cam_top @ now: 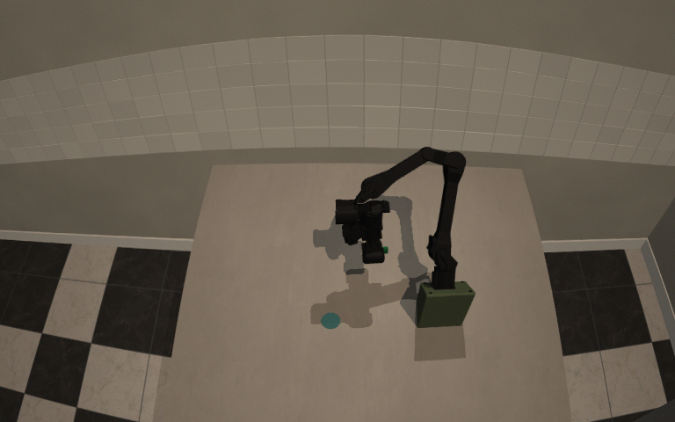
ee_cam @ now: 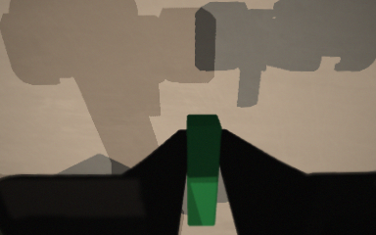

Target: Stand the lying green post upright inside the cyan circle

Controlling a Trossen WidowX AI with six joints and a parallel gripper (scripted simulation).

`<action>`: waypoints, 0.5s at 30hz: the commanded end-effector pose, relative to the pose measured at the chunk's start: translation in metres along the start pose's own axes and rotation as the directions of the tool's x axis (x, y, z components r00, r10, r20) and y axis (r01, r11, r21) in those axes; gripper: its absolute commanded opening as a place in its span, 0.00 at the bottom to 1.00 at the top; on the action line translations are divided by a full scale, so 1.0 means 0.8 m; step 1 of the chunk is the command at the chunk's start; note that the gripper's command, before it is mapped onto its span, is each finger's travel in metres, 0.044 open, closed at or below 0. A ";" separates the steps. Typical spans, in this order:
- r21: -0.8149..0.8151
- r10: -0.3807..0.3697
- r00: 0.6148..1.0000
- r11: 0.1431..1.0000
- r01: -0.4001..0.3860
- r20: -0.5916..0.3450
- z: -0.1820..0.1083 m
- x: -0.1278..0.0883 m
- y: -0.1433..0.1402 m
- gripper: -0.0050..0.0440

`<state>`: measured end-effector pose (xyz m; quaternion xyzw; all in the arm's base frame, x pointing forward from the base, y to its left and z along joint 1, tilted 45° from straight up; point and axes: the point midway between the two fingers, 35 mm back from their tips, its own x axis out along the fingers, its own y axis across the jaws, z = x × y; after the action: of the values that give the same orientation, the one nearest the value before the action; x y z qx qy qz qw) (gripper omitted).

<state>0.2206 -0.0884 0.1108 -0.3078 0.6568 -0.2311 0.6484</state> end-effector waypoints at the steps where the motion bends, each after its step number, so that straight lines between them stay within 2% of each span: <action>1: 0.006 -0.005 1.000 1.000 0.005 0.008 0.003 -0.010 -0.003 0.15; 15: -0.165 0.010 1.000 0.986 -0.009 0.007 0.035 -0.016 0.018 0.15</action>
<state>0.2367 -0.0736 0.1083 -0.3450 0.6711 -0.1901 0.6281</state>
